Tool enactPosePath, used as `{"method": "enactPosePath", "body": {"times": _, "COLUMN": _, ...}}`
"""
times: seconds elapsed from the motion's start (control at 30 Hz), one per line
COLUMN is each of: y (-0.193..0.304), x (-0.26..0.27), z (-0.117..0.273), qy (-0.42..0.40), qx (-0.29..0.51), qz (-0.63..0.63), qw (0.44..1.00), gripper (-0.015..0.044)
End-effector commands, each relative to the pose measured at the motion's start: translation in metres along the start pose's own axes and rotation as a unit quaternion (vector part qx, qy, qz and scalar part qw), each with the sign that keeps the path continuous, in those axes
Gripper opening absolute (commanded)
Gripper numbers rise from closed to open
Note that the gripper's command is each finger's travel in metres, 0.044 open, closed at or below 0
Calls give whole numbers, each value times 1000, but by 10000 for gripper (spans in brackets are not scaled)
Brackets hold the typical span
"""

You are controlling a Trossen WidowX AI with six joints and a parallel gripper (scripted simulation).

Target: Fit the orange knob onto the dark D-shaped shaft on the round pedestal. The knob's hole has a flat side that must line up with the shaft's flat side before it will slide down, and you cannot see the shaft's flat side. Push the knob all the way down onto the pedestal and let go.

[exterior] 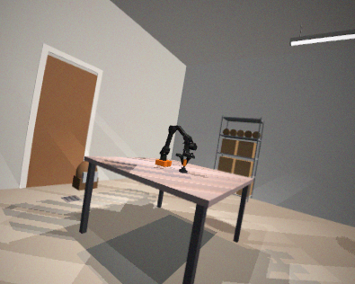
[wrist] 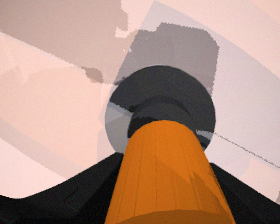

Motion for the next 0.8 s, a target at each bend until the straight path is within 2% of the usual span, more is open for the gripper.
{"method": "enactPosePath", "body": {"times": 0.0, "y": -1, "x": 0, "z": -1, "qy": 1, "qx": -2, "qz": -20, "qw": 1000, "gripper": 0}}
{"method": "enactPosePath", "body": {"times": 0.77, "y": -1, "x": -1, "z": 1, "qy": 1, "qx": -2, "qz": -20, "qw": 1000, "gripper": 0}}
Point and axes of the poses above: the point midway between the two fingers, 35 mm back from their tips, its own z axis back along the fingers, its own x axis across the jaws, y = z × x, the point moved 8 cm from there along z, back along the fingers, and after that the axes turned 1 degree about -z, right-handed, at the moved point
